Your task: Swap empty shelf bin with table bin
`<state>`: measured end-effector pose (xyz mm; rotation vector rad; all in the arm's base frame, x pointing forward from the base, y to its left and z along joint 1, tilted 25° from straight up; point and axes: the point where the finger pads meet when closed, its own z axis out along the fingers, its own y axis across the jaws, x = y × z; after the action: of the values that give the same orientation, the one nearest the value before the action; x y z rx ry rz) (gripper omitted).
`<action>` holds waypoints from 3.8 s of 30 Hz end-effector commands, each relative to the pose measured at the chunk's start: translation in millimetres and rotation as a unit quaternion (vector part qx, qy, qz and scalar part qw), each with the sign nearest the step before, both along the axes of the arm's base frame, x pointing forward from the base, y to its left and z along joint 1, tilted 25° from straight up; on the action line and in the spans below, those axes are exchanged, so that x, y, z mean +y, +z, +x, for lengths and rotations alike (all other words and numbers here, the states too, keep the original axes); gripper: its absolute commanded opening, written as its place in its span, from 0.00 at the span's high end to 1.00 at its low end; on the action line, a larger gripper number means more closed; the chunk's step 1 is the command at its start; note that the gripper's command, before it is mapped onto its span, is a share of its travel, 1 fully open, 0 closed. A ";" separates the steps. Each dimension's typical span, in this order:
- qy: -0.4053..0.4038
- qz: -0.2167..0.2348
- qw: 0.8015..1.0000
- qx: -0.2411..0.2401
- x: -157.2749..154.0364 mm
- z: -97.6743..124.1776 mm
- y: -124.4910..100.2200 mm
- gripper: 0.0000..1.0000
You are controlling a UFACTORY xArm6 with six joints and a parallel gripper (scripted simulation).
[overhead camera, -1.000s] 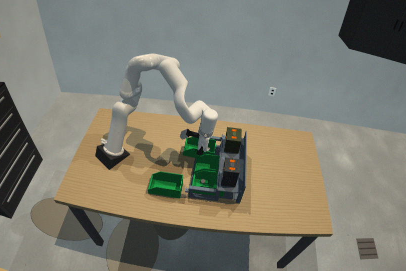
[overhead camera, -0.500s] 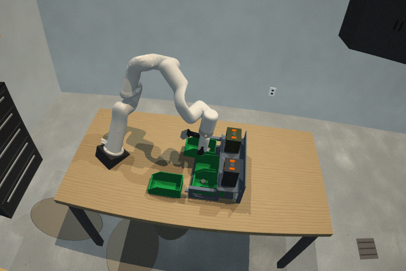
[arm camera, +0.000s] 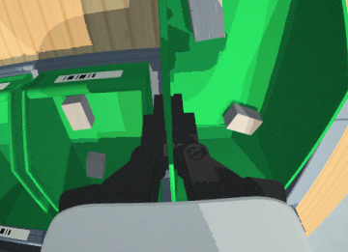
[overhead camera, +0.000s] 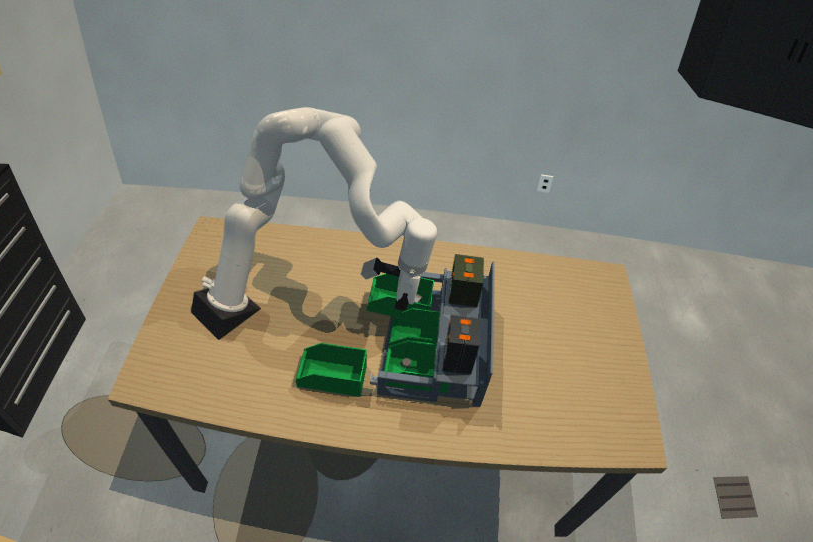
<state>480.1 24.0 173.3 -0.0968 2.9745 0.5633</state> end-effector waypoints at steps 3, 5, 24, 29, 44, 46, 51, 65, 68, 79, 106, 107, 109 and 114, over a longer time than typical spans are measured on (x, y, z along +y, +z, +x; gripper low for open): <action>0.000 0.000 1.000 -0.002 -0.5 1.3 1.8 1.00; -0.001 0.000 1.000 -0.002 -0.5 1.6 1.8 1.00; -0.002 0.000 1.000 -0.006 -0.3 8.6 3.0 1.00; -0.003 0.000 1.000 -0.008 -0.2 11.6 3.5 1.00; -0.004 0.001 1.000 -0.011 -0.1 18.1 4.6 1.00; -0.004 0.001 1.000 -0.011 0.0 18.8 4.7 1.00; -0.004 0.001 1.000 -0.012 0.0 19.5 4.8 1.00; -0.004 0.001 1.000 -0.012 0.0 20.2 5.0 1.00; -0.004 0.001 1.000 -0.012 0.0 20.2 5.0 1.00; -0.007 0.001 1.000 -0.018 0.4 20.0 4.0 1.00; -0.010 0.002 1.000 -0.026 0.8 19.8 2.8 0.90; -0.010 0.002 1.000 -0.026 0.8 19.8 2.8 0.90; -0.010 0.002 1.000 -0.026 0.8 19.8 2.8 0.90; -0.010 0.002 1.000 -0.026 0.8 19.8 2.8 0.90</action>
<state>499.0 25.2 174.5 -0.0811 2.9236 0.5568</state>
